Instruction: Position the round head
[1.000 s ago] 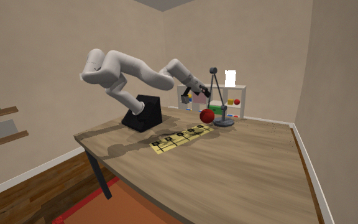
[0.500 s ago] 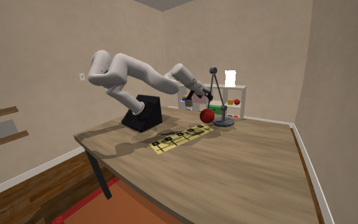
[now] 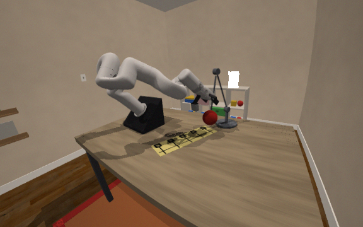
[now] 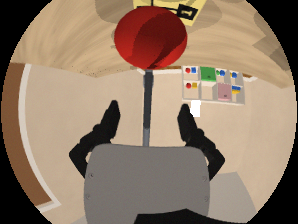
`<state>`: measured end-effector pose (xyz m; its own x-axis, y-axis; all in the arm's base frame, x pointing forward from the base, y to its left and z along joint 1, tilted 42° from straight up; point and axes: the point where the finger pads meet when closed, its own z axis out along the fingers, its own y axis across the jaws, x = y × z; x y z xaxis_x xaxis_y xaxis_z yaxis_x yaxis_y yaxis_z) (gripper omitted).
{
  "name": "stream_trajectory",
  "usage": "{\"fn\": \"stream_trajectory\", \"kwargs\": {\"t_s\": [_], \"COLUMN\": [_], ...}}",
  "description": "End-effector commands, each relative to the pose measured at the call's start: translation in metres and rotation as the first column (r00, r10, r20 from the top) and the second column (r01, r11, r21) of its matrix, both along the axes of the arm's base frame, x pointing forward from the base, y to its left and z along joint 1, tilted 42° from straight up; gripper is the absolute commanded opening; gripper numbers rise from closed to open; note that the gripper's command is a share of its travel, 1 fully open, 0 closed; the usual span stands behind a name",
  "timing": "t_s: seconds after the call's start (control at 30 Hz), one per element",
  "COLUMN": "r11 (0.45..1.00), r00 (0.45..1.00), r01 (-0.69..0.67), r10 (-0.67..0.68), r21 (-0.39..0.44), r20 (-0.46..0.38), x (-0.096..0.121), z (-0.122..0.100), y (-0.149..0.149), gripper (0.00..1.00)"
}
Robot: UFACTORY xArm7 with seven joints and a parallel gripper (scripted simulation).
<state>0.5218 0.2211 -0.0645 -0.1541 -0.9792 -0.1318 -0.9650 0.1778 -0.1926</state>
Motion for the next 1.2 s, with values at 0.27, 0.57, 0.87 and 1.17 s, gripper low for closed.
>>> {"fn": "stream_trajectory", "kwargs": {"t_s": [0.27, 0.57, 0.87, 1.17], "r11": [1.000, 1.000, 1.000, 1.000], "r00": [1.000, 1.000, 1.000, 1.000], "r01": [-0.002, -0.002, -0.002, -0.002], "r10": [0.002, 0.002, 0.002, 0.002], "r21": [0.003, 0.003, 0.004, 0.004], "r20": [0.006, 0.007, 0.007, 0.007], "x": [0.0033, 0.0044, 0.0043, 0.0043], "z": [-0.0019, -0.0032, -0.0031, -0.0030], "y": [0.0036, 0.0039, 0.0039, 0.0039], "gripper": [1.00, 0.00, 0.00, 0.00]}}
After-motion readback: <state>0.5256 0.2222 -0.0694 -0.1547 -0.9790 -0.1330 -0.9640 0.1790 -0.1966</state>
